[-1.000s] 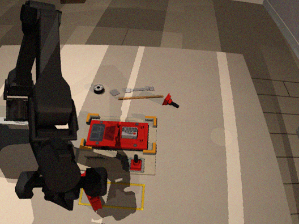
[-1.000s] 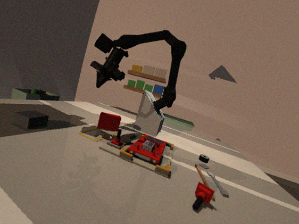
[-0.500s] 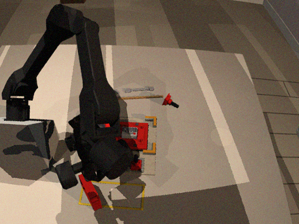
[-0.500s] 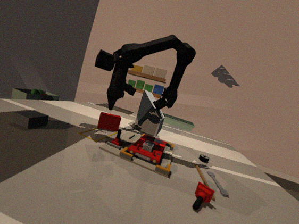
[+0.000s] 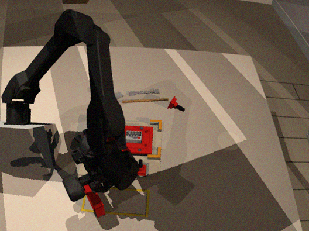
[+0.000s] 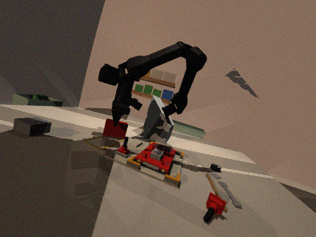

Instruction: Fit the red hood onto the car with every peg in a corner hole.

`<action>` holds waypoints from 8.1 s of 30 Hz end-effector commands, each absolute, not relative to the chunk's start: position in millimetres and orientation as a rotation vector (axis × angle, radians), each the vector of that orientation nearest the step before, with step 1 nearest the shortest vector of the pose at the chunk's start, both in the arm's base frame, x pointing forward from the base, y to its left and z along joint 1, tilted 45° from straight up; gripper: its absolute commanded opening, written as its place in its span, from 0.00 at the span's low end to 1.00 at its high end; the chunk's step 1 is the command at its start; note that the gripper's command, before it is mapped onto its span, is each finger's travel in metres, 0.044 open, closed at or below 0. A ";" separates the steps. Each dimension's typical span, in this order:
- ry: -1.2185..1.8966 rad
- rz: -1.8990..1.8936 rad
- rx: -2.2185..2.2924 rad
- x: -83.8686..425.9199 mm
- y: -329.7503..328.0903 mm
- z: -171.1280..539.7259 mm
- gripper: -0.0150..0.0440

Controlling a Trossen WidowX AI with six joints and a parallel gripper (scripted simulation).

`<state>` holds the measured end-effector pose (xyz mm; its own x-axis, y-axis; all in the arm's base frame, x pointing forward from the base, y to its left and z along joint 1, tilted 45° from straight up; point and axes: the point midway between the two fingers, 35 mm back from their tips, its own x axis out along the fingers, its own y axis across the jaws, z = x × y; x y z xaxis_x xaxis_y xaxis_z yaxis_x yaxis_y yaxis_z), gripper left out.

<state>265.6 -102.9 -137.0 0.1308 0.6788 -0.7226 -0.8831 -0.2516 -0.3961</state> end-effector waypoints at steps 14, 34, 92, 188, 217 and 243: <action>0.265 1.501 -1.034 257.6 -102.0 -144.9 0.25; 0.269 1.501 -1.035 241.3 -108.6 -152.9 0.25; 0.277 1.487 -1.040 215.7 -171.9 -107.7 0.25; 1.608 -0.290 1.495 180.7 -127.4 -163.3 1.00; 1.608 -0.289 1.496 184.2 -114.3 -176.4 1.00; 1.609 -0.287 1.497 185.7 -101.8 -187.3 1.00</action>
